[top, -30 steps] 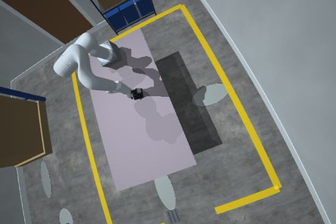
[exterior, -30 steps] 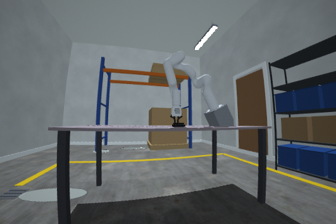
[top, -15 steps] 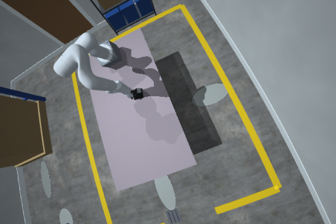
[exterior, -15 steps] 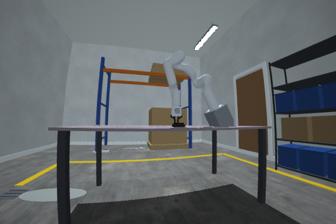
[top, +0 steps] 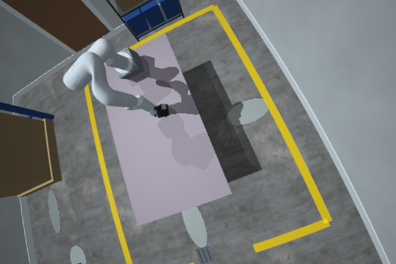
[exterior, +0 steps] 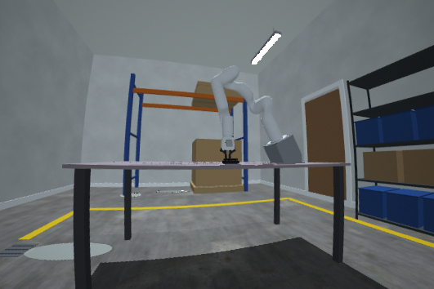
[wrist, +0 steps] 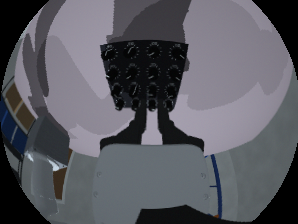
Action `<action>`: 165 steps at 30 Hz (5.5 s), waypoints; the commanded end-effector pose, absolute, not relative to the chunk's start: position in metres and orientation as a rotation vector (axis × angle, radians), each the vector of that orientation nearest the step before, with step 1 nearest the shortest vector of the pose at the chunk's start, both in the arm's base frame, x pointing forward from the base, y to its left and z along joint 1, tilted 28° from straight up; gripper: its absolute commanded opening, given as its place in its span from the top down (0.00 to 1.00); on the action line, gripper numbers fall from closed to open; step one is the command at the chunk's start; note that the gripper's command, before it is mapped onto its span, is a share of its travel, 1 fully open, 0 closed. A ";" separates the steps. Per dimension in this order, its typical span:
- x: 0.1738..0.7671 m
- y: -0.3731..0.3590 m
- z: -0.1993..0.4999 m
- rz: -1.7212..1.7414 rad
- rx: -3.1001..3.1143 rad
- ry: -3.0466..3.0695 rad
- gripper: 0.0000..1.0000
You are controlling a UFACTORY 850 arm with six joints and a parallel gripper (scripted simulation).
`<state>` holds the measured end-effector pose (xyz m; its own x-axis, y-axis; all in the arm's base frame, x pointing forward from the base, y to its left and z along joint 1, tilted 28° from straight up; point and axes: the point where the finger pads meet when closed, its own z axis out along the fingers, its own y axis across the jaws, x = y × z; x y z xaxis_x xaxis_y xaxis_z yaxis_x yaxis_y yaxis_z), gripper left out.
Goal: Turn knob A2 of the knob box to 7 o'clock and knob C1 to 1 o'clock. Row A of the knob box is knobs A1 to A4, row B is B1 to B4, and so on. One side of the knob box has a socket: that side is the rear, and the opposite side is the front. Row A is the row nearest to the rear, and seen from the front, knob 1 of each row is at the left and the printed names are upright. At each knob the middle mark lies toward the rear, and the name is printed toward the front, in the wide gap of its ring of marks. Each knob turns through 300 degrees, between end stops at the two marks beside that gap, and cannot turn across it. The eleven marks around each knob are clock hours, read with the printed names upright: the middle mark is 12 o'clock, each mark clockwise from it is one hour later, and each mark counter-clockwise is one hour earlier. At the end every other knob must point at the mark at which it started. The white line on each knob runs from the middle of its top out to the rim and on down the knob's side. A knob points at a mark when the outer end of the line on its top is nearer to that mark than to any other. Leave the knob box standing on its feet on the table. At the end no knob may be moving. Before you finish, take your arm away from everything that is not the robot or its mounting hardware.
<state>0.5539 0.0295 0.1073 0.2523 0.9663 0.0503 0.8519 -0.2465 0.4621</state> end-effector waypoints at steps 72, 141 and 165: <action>0.554 0.030 0.108 0.371 1.838 1.997 0.92; 0.554 0.030 0.108 0.010 0.459 2.617 0.92; 0.554 0.030 0.108 0.009 0.455 2.618 0.81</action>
